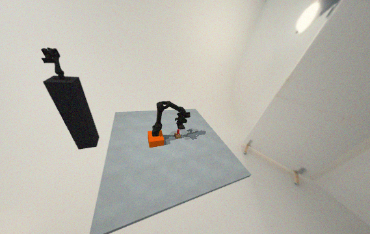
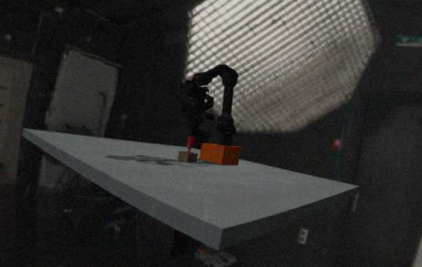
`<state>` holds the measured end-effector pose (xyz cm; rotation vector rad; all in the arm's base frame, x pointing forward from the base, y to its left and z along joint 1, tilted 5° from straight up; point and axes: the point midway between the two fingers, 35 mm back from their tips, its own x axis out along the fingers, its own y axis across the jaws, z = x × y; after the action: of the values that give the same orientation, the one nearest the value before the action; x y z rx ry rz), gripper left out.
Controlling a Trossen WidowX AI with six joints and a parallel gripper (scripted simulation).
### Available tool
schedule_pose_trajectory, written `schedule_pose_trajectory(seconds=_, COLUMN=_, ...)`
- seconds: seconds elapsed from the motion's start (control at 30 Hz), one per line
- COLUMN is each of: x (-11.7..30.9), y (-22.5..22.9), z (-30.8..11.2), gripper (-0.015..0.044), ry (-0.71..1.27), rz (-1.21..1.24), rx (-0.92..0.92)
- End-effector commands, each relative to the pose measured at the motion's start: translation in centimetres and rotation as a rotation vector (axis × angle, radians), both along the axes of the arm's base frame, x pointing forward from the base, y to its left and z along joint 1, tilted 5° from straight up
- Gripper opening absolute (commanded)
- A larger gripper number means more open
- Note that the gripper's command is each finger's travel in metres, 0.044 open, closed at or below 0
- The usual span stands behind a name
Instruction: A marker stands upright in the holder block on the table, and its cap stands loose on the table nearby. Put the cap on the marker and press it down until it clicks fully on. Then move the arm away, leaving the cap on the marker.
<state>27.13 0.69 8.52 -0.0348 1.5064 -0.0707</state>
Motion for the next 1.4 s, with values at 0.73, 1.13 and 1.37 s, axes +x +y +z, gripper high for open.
schedule_pose_trajectory(seconds=0.73, x=0.4, y=-0.2, z=-1.1, gripper=0.0000, ry=-0.009, rz=0.000, rx=-0.004)
schedule_pose_trajectory(seconds=1.13, x=-0.2, y=0.4, z=6.9, gripper=0.0053, ry=-0.008, rz=0.000, rx=-0.004)
schedule_pose_trajectory(seconds=1.37, x=-0.2, y=0.4, z=6.9, gripper=0.0236, ry=-0.008, rz=0.000, rx=-0.004)
